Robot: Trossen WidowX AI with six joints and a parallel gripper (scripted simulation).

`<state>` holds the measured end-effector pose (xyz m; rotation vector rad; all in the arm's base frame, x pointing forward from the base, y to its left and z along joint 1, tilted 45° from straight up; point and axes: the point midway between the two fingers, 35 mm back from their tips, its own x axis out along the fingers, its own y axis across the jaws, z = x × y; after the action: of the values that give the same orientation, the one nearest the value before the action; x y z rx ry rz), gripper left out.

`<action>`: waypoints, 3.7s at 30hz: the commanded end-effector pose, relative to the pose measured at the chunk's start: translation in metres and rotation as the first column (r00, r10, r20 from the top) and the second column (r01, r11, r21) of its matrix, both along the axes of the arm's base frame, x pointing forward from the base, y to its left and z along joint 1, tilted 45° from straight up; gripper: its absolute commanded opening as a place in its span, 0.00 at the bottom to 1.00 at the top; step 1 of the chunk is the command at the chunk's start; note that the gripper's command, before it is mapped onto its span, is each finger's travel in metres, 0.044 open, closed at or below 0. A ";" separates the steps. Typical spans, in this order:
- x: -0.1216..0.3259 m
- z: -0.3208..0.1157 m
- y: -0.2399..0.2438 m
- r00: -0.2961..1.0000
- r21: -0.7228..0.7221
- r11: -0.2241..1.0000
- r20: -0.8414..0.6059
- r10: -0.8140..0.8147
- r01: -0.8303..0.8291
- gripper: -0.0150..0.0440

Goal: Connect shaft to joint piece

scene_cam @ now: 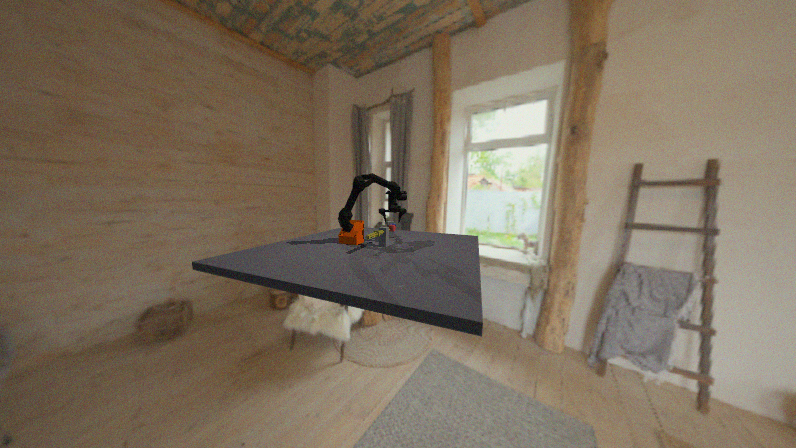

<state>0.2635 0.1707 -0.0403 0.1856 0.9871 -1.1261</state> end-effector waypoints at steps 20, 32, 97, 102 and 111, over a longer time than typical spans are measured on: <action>-0.010 0.054 0.052 0.720 0.058 0.845 -0.494 0.487 -0.531 1.00; -0.015 0.063 0.057 0.646 0.084 0.804 -0.550 0.530 -0.589 1.00; 0.015 0.124 -0.087 0.986 0.361 0.923 0.053 -0.160 0.131 1.00; 0.019 0.141 -0.105 1.000 0.295 0.955 0.003 -0.022 0.020 1.00; 0.023 0.173 -0.139 0.969 0.192 0.965 -0.136 0.206 -0.178 1.00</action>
<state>0.2848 0.0402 0.1207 0.2191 1.2078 -0.9168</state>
